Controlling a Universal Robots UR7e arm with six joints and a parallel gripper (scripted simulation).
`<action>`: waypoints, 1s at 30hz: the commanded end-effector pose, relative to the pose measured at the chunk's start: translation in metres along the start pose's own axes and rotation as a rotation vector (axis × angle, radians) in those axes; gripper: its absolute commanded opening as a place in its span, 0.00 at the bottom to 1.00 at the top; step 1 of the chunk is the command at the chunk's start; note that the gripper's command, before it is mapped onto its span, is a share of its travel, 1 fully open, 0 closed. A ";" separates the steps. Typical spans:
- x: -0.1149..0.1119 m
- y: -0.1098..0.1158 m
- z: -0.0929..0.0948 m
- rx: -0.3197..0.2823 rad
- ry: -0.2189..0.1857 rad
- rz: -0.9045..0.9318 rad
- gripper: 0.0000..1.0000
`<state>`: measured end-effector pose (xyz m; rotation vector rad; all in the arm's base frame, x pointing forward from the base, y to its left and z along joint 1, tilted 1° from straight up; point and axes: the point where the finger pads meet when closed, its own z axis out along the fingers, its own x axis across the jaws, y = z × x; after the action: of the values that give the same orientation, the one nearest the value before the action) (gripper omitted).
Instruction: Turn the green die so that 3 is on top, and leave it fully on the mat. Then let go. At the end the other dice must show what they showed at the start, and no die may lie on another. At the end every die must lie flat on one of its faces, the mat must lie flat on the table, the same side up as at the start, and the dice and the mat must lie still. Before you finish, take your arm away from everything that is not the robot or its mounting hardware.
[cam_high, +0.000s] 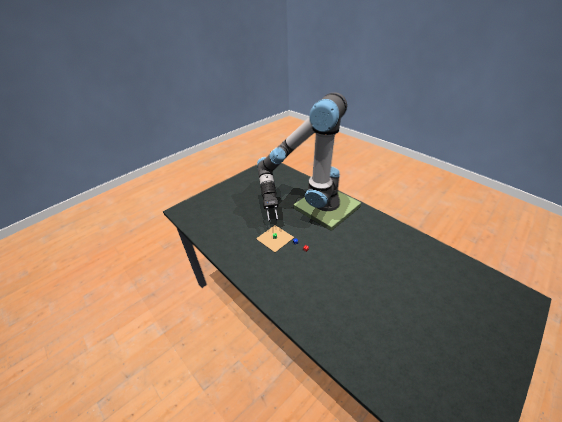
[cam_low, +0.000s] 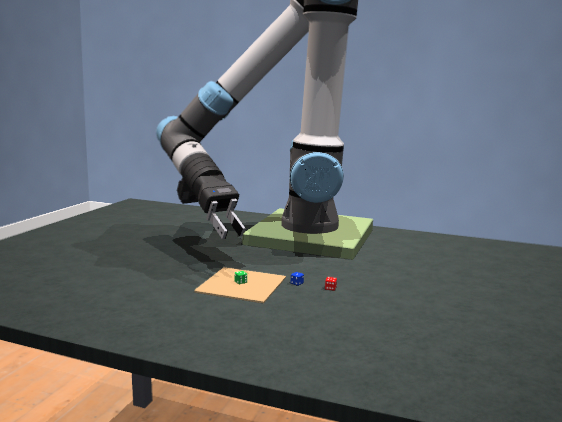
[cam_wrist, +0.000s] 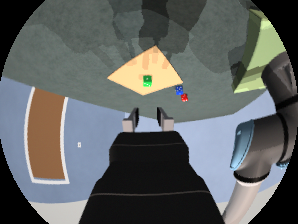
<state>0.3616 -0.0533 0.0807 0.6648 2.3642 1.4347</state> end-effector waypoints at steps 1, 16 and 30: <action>0.000 0.002 -0.001 0.007 0.001 0.000 0.70; 0.001 0.011 0.004 0.181 0.004 0.001 0.70; 0.001 0.030 0.014 0.524 0.002 0.000 0.70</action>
<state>0.3714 -0.0365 0.0973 0.7395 2.6585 0.9906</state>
